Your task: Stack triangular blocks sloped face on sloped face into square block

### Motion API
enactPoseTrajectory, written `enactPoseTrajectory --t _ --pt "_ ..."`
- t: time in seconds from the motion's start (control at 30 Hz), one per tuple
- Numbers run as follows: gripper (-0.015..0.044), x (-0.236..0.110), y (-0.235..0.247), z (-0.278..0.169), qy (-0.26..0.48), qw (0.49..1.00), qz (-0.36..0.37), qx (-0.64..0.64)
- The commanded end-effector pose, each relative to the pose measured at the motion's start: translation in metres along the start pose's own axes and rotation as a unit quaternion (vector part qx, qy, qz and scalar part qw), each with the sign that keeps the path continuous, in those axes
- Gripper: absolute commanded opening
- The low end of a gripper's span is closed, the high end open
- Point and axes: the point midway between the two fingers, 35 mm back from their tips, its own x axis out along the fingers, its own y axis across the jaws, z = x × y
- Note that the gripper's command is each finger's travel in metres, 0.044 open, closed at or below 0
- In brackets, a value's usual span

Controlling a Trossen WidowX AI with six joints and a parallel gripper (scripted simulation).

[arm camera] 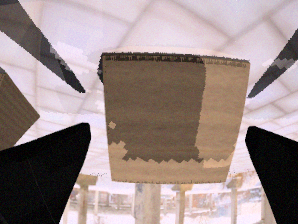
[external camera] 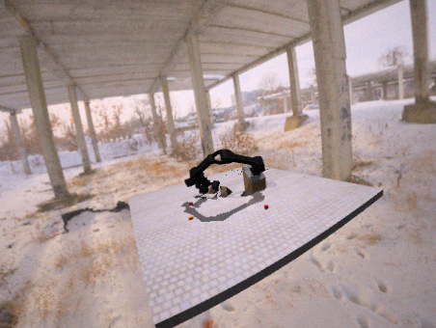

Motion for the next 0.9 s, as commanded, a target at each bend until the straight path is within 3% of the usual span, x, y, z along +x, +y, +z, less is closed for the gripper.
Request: enactPoseTrajectory --t 0.0,0.3,0.5,0.73,0.87 --pt "0.044 0.0066 0.0016 0.0011 -0.002 1.0 0.0 0.002" --pt "0.044 0.0076 0.0009 0.0001 -0.002 1.0 0.0 0.002" --pt "0.0282 0.0065 0.0001 -0.0002 0.0 1.0 -0.002 -0.001" --pt "0.0236 0.0065 0.0001 -0.0002 0.0 1.0 -0.002 -0.001" --pt "0.0131 0.0059 0.0 -0.0007 0.0 1.0 -0.002 -0.001"
